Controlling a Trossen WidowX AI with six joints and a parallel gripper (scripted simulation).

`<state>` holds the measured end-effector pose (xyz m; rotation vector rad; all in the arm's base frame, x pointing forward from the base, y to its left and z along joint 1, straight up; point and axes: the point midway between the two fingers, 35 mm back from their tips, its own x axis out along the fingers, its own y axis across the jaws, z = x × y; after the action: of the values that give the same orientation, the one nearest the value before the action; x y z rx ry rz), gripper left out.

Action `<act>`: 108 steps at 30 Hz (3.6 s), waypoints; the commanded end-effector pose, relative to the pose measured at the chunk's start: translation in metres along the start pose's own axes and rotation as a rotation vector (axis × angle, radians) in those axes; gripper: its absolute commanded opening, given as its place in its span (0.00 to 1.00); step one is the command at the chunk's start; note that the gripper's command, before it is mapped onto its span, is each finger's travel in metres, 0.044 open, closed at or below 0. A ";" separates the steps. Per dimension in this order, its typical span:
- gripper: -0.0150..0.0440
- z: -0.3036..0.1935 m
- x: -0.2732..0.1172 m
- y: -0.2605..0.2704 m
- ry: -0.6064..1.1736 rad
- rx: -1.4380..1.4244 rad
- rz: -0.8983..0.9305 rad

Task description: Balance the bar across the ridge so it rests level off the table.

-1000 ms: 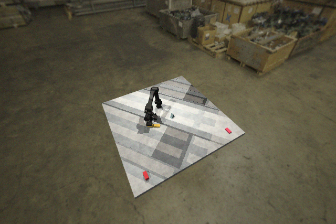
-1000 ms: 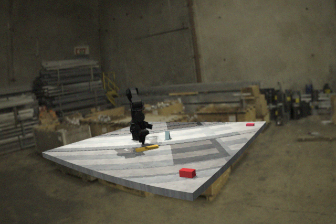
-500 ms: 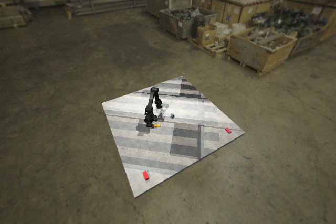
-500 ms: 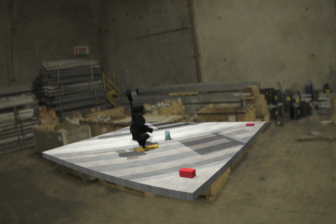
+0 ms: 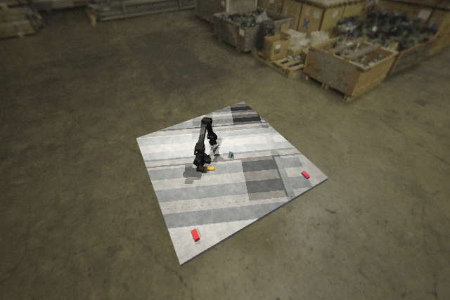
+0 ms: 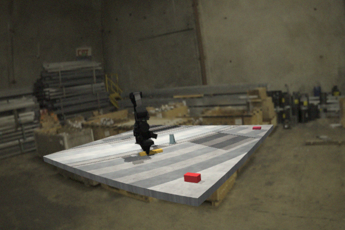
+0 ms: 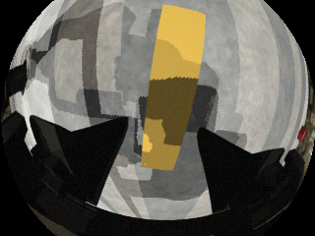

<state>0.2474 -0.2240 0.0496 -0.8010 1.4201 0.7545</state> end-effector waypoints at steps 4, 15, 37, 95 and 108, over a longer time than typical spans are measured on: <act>0.79 0.001 0.001 0.000 -0.003 -0.007 0.000; 0.48 0.000 0.000 0.000 0.000 0.000 0.000; 0.25 -0.001 -0.042 -0.006 -0.001 -0.003 0.000; 0.25 0.107 -0.119 0.036 -0.013 -0.374 0.000; 0.25 0.149 -0.120 0.065 -0.017 -0.560 0.000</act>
<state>0.2732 -0.0706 0.1674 -1.1878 1.2194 1.1453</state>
